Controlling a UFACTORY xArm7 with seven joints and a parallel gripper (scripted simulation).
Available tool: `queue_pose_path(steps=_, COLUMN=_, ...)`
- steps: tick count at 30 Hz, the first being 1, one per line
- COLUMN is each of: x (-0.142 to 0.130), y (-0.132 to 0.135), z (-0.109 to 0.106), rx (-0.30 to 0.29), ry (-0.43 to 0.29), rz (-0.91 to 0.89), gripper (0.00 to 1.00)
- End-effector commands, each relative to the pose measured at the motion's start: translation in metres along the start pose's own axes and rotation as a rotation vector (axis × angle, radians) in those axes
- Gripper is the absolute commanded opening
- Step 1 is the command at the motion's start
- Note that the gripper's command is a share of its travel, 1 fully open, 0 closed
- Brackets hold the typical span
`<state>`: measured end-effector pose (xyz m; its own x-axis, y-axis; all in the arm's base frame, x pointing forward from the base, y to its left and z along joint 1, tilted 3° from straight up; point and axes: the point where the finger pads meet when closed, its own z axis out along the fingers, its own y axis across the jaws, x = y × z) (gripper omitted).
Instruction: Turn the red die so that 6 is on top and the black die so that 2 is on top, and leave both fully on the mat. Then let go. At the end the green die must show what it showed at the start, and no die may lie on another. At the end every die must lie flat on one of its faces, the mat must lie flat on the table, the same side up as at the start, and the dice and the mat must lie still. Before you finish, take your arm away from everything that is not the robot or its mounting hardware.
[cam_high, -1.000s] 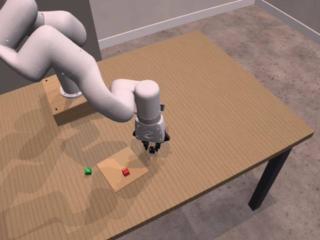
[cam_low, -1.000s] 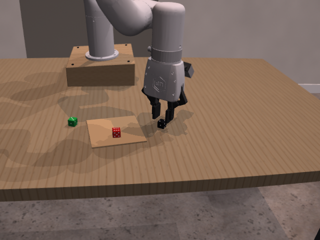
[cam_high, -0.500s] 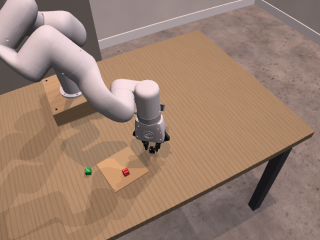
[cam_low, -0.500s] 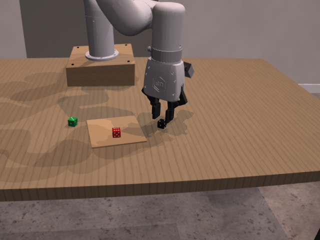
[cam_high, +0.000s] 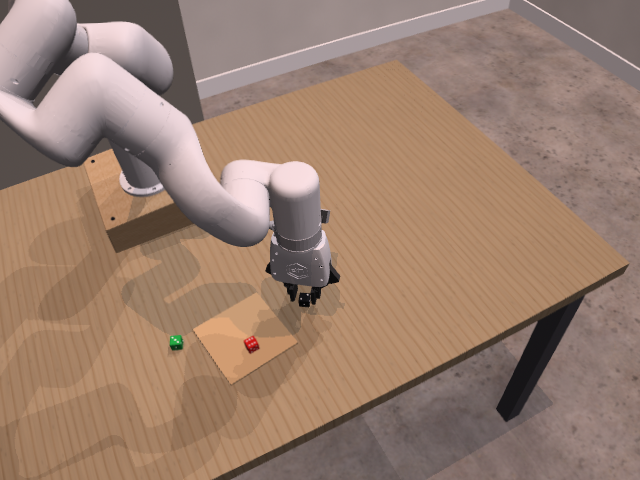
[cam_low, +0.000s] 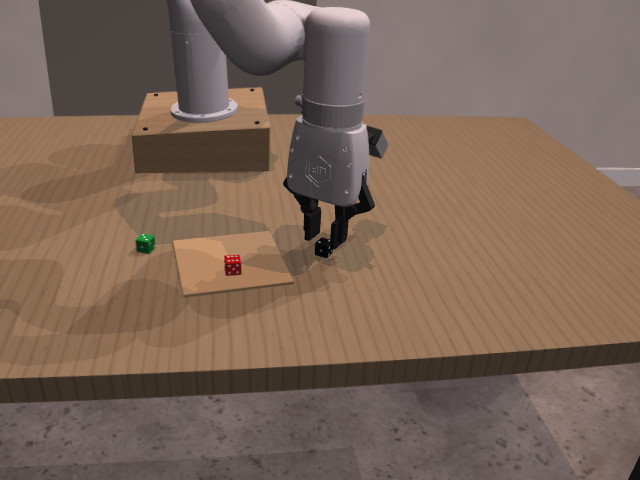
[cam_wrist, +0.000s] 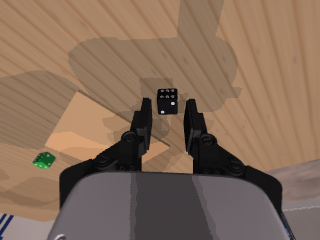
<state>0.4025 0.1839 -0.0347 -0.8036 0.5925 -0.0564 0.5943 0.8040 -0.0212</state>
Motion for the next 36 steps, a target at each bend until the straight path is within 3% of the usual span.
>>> queue_pose_path(steps=1, x=0.0, y=0.001, z=0.004, rx=-0.003, ry=-0.002, rz=0.0, gripper=0.36)
queue_pose_path(steps=15, x=0.0, y=0.001, z=0.018, rx=-0.003, ry=-0.002, rz=0.0, gripper=0.36)
queue_pose_path(steps=36, x=0.0, y=0.001, z=0.019, rx=-0.003, ry=-0.002, rz=0.0, gripper=0.36)
